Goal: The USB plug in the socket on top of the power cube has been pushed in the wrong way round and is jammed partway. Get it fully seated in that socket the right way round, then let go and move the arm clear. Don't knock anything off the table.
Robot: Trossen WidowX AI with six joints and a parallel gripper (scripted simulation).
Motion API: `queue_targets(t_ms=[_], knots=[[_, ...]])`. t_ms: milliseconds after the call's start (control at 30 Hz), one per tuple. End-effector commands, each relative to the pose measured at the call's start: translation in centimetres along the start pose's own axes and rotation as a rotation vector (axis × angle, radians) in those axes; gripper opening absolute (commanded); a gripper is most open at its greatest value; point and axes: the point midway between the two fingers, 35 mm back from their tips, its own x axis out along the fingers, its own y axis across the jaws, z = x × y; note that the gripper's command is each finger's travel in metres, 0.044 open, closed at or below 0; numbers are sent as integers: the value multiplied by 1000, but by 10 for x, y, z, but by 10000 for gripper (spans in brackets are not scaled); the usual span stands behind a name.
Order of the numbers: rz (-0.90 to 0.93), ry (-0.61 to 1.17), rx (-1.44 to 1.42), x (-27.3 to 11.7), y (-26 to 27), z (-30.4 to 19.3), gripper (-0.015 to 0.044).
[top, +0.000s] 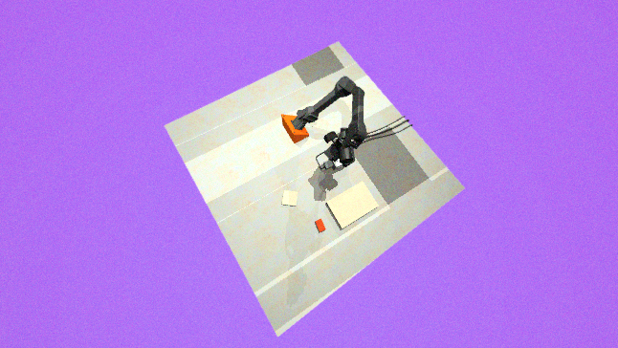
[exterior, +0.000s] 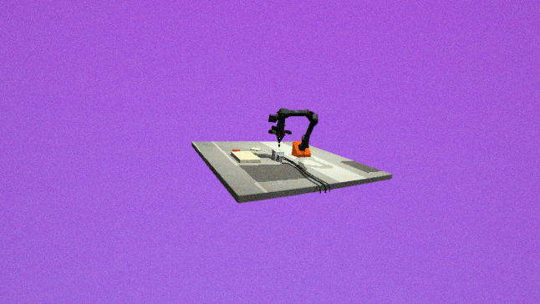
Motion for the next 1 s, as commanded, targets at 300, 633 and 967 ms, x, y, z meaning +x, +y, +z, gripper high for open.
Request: queue_targets(t_ms=[300,633,967], knots=[[-1,1,-337,0,0,0,0],[-1,1,-598,0,0,0,0],[-1,1,-860,0,0,0,0]])
